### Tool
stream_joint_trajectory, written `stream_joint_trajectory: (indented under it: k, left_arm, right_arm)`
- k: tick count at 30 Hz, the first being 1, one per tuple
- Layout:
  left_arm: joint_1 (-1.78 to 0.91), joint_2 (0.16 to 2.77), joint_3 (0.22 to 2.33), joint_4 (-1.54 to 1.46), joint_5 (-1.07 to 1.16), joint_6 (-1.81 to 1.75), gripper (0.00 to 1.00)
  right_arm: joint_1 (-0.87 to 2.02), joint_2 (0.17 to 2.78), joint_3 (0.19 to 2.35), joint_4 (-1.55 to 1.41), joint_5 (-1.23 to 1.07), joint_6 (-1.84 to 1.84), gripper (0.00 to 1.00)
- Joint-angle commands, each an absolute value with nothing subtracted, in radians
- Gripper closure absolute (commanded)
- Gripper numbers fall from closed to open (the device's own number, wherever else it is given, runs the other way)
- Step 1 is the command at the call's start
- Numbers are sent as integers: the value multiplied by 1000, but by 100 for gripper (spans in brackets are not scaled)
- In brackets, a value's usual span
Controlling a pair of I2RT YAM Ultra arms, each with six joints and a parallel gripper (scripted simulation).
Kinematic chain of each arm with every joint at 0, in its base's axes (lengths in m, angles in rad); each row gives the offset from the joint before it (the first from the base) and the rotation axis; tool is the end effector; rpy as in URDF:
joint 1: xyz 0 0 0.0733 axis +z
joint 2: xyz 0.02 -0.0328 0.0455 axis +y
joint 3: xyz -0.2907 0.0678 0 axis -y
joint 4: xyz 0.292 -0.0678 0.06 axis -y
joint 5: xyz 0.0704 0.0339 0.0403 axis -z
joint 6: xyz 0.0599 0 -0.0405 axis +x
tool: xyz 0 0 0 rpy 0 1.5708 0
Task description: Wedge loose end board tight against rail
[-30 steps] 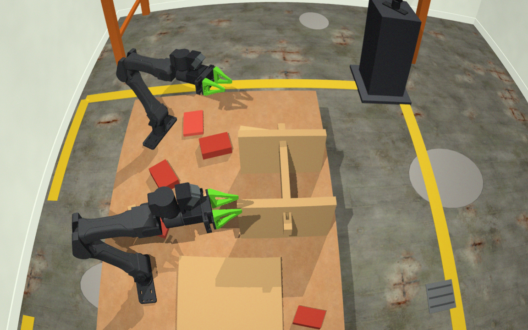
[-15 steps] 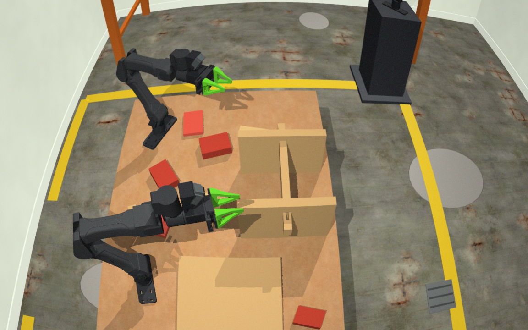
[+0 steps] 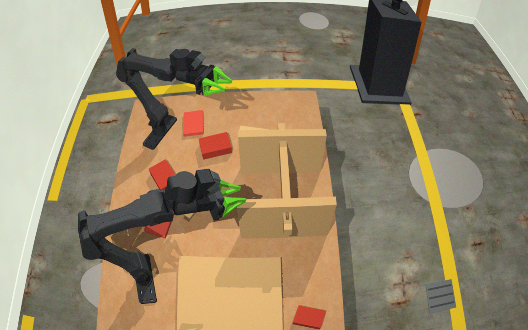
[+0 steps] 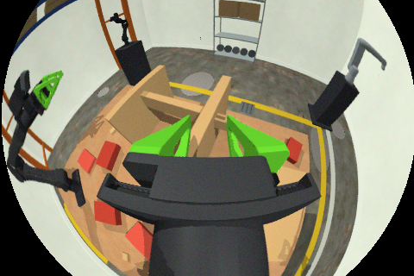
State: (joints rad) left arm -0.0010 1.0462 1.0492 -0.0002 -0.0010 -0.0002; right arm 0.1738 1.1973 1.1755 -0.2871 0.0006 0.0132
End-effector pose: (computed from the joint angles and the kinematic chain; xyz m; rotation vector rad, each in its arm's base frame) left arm 0.2965 0.0009 0.4314 -0.0002 1.5680 -0.0002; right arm 0.3261 0.0583 0.4033 -0.1505 1.8757 0.1278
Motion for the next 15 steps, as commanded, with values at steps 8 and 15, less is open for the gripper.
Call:
stream_joint_trajectory:
  k: [8,15]
  left_arm:
    - [-10,1057,1096,24,-6,-2,54]
    - [-10,1057,1096,24,-6,-2,54]
  right_arm:
    - [281,1300,1292,-537,-1,33,58]
    - [375,1383,1364,-703,2,40,58]
